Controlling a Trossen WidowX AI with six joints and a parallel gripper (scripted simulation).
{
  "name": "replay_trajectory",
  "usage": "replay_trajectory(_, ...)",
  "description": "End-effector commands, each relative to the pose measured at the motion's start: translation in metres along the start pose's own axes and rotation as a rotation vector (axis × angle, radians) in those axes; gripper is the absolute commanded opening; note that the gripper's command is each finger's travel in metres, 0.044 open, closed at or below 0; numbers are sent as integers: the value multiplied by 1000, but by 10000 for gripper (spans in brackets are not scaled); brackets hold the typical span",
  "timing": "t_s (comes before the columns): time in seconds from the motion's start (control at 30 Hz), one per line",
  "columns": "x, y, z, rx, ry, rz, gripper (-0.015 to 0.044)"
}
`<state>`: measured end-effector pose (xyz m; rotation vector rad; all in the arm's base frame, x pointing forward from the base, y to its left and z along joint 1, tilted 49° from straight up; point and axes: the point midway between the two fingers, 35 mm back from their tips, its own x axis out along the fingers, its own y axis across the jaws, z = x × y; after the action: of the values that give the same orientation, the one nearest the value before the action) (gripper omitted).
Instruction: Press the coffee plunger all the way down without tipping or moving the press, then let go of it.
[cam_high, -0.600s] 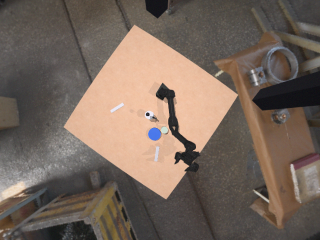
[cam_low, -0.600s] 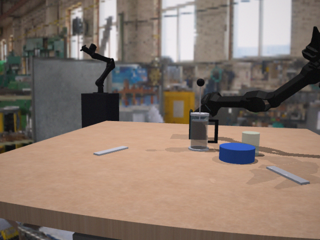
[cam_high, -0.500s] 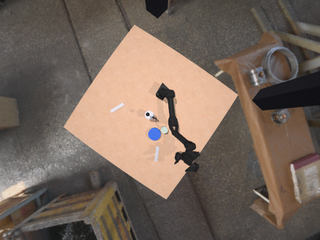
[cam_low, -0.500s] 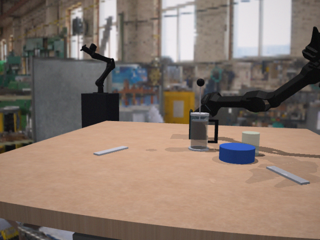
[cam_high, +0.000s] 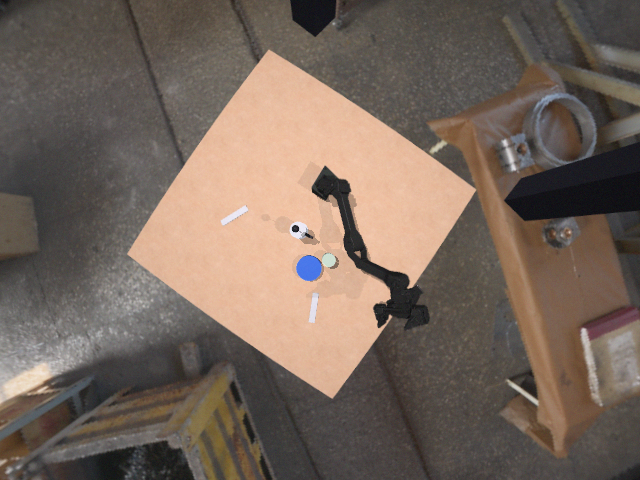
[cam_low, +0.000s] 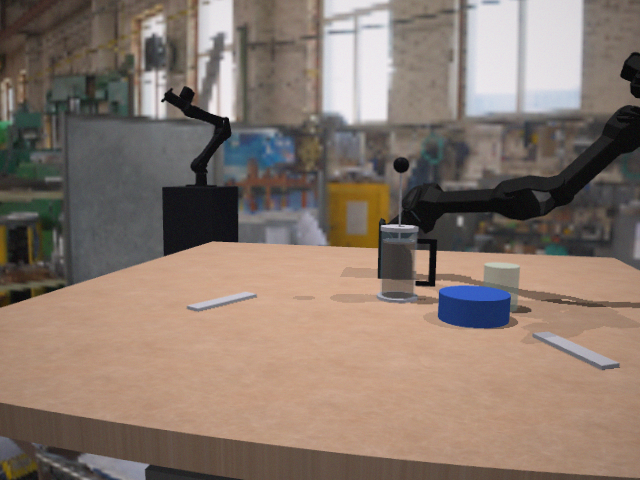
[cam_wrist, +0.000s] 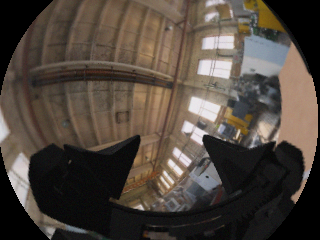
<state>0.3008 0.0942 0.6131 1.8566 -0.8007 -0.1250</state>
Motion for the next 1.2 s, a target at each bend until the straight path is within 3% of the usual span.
replay_trajectory(0.0,-11,40,18,165,50,37,440)
replay_trajectory(0.43,-31,105,61,533,152,144,440)
replay_trajectory(0.67,-42,149,117,889,189,200,440)
replay_trajectory(0.8,-40,168,176,1191,157,191,440)
replay_trajectory(1.03,-27,170,262,1621,87,162,440)
replay_trajectory(1.17,-19,166,287,1779,66,144,440)
